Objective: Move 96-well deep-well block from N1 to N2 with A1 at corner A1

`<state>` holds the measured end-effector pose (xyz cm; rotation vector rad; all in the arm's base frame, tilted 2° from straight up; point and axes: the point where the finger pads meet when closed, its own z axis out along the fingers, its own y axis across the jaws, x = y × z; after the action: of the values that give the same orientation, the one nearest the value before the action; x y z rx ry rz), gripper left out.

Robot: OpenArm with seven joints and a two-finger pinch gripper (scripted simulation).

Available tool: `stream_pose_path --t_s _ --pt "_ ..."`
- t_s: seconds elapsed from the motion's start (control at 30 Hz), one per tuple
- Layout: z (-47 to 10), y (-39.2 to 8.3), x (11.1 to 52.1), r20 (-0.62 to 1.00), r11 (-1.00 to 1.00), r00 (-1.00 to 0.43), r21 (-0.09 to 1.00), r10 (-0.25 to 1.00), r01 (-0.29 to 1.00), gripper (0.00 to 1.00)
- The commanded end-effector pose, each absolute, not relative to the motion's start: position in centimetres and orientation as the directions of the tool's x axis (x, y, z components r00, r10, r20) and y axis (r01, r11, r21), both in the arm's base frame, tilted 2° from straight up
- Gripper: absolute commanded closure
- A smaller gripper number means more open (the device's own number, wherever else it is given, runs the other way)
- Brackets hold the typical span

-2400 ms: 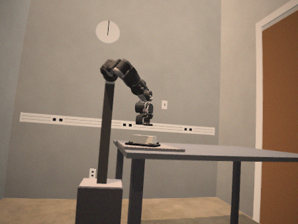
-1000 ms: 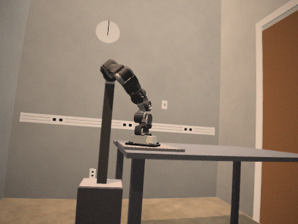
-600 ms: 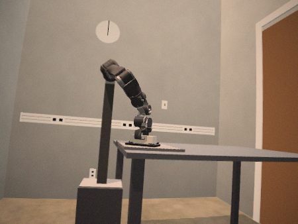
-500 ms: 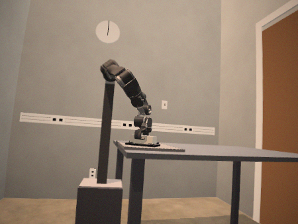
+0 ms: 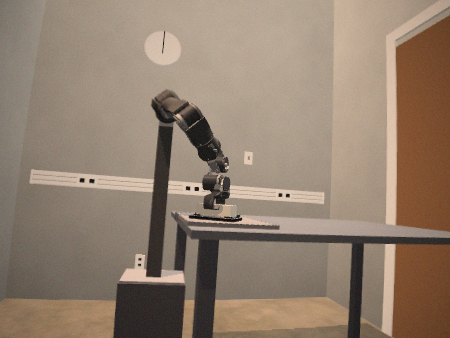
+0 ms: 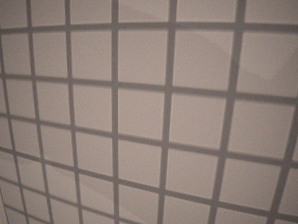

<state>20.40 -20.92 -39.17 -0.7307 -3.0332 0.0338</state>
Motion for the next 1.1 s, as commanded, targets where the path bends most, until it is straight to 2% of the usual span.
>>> stream_pose_path --t_s 0.0,0.27,1.07 --pt "-39.0 -20.9 20.6 0.013 0.889 -0.889 -0.025 0.457 0.456 0.23" --pt "-41.2 -20.9 20.3 0.013 0.889 -0.889 -0.021 0.457 0.457 0.23" --pt "-40.7 -21.1 20.6 0.011 0.889 -0.889 -0.027 0.458 0.457 0.23"
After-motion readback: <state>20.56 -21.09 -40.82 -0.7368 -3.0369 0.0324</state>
